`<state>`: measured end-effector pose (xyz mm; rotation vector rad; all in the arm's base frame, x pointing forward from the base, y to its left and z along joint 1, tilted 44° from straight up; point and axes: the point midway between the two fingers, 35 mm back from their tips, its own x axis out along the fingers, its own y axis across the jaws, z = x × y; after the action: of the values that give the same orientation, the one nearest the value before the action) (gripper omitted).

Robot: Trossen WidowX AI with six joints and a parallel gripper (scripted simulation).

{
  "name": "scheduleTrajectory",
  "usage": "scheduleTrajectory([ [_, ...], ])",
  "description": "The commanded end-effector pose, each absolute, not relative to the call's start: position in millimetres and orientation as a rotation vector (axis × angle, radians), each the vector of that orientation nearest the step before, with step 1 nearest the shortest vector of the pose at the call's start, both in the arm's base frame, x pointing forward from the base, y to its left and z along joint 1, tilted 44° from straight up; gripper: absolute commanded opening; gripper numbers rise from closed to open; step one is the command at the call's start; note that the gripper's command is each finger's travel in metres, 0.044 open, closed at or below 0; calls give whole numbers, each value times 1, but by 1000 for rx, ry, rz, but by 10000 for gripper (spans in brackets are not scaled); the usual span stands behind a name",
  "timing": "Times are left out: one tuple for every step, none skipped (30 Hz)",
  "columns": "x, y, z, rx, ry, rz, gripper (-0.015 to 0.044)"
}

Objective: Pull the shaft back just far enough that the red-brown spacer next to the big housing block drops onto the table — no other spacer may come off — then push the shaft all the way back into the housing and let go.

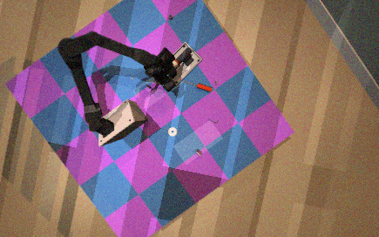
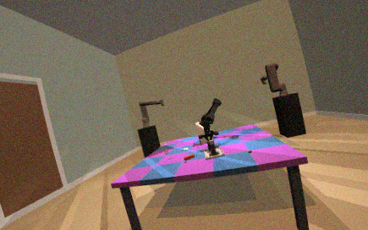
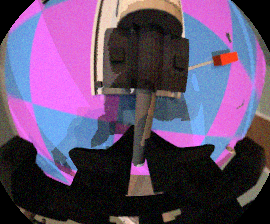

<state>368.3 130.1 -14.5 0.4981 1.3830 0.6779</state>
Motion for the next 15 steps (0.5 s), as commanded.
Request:
scheduleTrajectory([
  [367,130,-15,500,1383,681,0],
  [367,130,-15,500,1383,681,0],
  [367,130,-15,500,1383,681,0],
  [367,130,-15,500,1383,681,0],
  [367,130,-15,500,1383,681,0],
  [367,130,-15,500,1383,681,0],
  [367,130,-15,500,1383,681,0],
  [367,130,-15,500,1383,681,0],
  [366,130,-15,500,1383,681,0],
  [366,130,-15,500,1383,681,0],
  [366,130,-15,500,1383,681,0],
  [366,130,-15,500,1383,681,0],
  [366,130,-15,500,1383,681,0],
  [366,130,-15,500,1383,681,0],
  [366,130,-15,500,1383,681,0],
])
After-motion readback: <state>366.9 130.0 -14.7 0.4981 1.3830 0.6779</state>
